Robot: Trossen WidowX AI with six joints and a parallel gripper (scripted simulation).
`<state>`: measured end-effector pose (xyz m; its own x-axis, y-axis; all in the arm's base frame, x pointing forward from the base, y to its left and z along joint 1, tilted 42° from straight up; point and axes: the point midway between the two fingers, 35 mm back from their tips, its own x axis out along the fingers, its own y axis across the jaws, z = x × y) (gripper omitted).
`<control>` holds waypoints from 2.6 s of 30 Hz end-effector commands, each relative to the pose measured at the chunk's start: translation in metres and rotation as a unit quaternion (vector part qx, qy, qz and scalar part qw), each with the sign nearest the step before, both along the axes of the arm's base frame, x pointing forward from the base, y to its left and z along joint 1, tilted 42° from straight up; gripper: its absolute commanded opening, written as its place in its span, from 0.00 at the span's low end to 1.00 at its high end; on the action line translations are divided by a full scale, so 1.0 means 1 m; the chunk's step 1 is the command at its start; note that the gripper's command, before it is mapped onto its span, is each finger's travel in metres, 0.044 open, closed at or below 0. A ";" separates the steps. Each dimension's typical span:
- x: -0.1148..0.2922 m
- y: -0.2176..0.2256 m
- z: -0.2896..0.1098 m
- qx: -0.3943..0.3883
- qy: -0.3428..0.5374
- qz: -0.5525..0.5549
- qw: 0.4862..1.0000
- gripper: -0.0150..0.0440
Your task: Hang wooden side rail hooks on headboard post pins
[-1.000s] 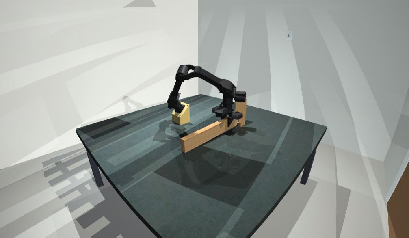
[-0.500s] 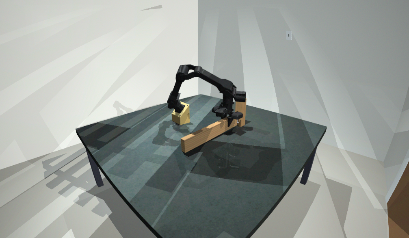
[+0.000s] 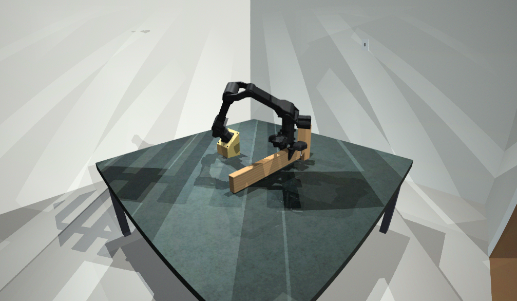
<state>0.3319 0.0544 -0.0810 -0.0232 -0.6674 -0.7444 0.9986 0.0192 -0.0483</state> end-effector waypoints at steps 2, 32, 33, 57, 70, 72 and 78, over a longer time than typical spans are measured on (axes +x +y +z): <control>0.000 0.004 0.000 0.002 -0.002 0.003 1.000 0.25; 0.000 0.006 -0.002 0.002 -0.002 0.003 1.000 0.25; 0.000 0.006 -0.002 0.002 -0.002 0.003 1.000 0.25; 0.000 0.008 -0.004 0.002 -0.002 0.003 1.000 0.25; 0.001 0.009 -0.004 0.002 -0.002 0.003 1.000 0.25; 0.001 0.010 -0.004 0.002 -0.002 0.003 1.000 0.25; 0.000 0.010 -0.005 0.002 -0.002 0.003 1.000 0.25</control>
<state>0.3315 0.0604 -0.0861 -0.0230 -0.6670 -0.7447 0.9986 0.0194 -0.0482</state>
